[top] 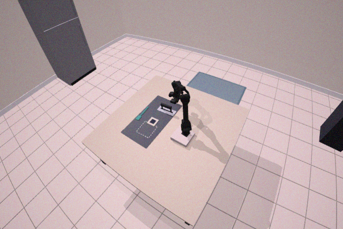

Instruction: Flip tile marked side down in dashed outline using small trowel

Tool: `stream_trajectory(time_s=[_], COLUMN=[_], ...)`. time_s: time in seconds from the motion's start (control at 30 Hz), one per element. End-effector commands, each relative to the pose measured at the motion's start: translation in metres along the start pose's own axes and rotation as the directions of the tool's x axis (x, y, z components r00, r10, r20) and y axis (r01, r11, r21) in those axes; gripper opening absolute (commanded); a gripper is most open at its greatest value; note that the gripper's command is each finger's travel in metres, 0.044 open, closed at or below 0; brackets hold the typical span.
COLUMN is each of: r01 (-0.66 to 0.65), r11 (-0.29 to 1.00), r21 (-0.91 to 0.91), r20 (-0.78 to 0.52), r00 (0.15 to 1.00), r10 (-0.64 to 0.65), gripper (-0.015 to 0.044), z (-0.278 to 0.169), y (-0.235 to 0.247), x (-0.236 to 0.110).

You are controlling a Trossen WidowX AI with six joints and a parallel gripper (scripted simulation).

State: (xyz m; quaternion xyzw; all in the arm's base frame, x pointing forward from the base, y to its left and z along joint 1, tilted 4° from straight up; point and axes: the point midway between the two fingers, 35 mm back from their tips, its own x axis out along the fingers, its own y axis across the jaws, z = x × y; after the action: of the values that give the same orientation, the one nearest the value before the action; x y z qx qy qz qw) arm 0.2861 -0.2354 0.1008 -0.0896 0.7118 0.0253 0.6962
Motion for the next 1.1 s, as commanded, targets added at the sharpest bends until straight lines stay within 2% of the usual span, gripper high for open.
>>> stream_trajectory(time_s=[0.0,0.2,0.4,0.57,0.7,1.07], r01=[0.000,0.000,0.000,-0.011,-0.016,-0.016], r11=[1.000,1.000,1.000,1.000,1.000,1.000], r21=[0.000,0.000,0.000,0.004,0.006,0.006], r20=[0.000,0.000,0.000,0.005,0.005,0.005], r00=[1.000,1.000,1.000,1.000,1.000,1.000], r10=[0.000,0.000,0.000,0.011,0.016,0.015], gripper=[0.0000,0.0000,0.0153,0.0270,0.0270,0.0270], z=[0.000,0.000,0.002,0.059,0.086,0.087], y=[0.000,0.000,0.002,0.053,0.088,0.088], x=[0.000,0.000,-0.001,-0.018,-0.029,-0.023])
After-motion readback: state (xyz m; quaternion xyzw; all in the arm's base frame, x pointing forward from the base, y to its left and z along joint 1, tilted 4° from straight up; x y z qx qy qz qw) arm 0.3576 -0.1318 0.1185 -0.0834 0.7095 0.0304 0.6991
